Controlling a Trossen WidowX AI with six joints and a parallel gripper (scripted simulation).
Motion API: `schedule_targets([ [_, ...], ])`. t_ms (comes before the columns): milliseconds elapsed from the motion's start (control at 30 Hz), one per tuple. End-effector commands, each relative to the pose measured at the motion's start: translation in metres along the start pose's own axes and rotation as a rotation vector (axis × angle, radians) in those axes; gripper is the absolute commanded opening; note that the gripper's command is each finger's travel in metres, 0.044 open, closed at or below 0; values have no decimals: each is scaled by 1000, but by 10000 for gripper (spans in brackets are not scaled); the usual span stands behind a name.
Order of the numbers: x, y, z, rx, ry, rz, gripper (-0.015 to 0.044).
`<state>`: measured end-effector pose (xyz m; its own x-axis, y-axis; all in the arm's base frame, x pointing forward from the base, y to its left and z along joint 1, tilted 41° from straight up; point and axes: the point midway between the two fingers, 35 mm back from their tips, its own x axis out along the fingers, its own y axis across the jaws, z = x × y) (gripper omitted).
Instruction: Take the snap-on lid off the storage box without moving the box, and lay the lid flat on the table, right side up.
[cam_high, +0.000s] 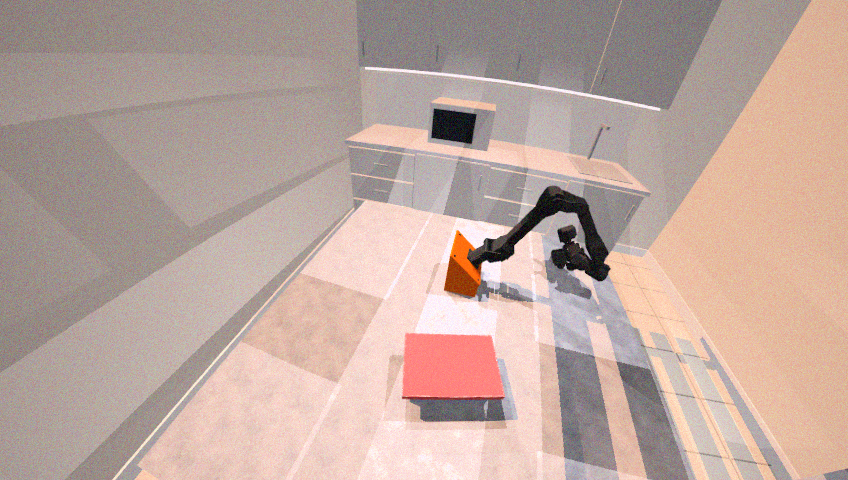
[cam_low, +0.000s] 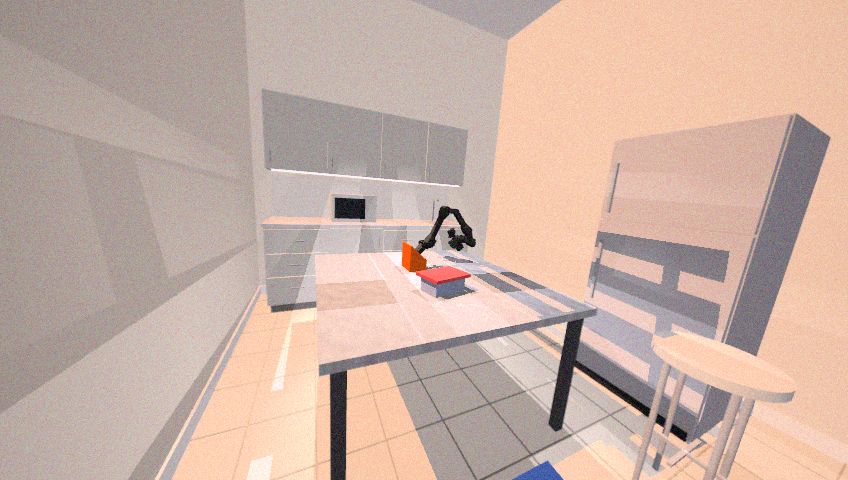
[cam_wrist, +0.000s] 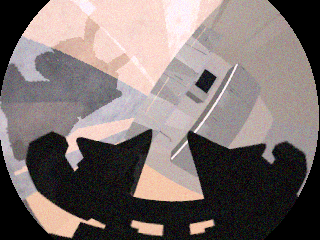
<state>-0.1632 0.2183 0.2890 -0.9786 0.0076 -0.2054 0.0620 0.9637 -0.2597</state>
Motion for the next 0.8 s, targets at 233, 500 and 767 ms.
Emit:
schedule_targets([
  [233, -109, 51, -12, -313, 71, 443, 235],
  [500, -195, 60, -8, -501, 21, 758, 235],
  [767, -282, 57, 28, -568, -93, 1058, 235],
])
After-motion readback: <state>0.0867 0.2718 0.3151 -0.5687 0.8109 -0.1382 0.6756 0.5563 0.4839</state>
